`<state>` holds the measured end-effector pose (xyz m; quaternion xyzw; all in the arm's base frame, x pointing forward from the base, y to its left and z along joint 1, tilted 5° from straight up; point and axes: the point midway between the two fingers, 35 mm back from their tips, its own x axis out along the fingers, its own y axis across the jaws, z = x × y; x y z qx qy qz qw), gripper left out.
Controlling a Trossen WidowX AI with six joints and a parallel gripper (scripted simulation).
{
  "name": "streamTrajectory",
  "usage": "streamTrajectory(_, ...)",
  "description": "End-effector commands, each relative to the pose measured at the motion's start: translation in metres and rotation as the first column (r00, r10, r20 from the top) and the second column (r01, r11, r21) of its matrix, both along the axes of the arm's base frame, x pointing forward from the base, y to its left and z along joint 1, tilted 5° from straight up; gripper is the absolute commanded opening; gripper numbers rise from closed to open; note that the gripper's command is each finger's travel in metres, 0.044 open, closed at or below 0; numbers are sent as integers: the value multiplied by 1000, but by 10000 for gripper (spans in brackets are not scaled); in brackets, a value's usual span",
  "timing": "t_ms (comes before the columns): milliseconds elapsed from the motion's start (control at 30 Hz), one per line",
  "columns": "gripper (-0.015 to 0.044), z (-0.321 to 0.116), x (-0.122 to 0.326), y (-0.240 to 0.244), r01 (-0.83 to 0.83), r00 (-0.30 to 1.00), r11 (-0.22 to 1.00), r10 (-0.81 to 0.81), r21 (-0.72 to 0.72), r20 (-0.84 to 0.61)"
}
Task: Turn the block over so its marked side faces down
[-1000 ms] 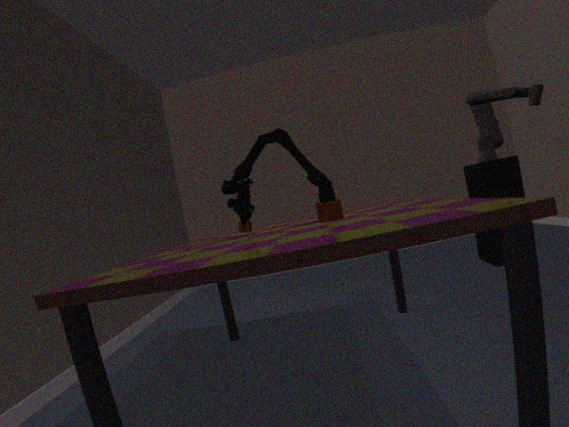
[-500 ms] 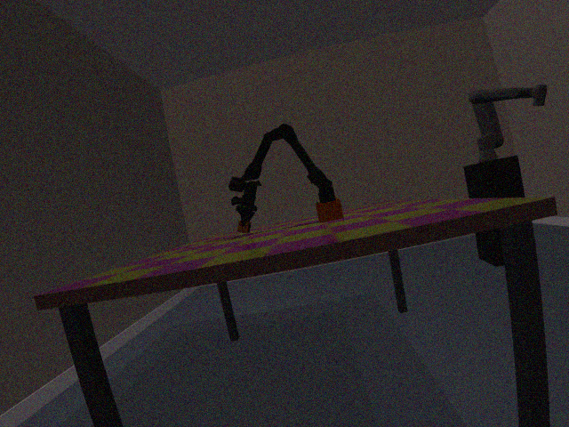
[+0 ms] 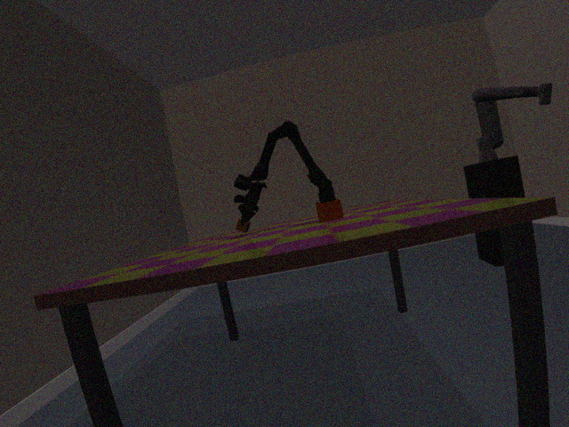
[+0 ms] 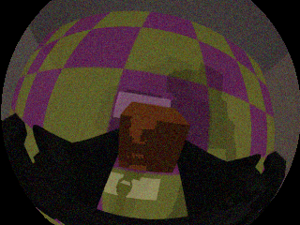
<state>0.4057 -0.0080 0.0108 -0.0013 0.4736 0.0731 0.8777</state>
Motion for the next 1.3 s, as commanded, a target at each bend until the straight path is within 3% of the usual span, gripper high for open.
streamTrajectory(0, 0, -6, 3, 0, 7, 999, 1000, -7, 11, 45)
streamTrajectory(933, 0, -29, -2, 3, 18, 892, 997, -49, 73, 448)
streamTrajectory(1267, 0, -25, -5, 3, 17, 867, 997, -55, 80, 495)
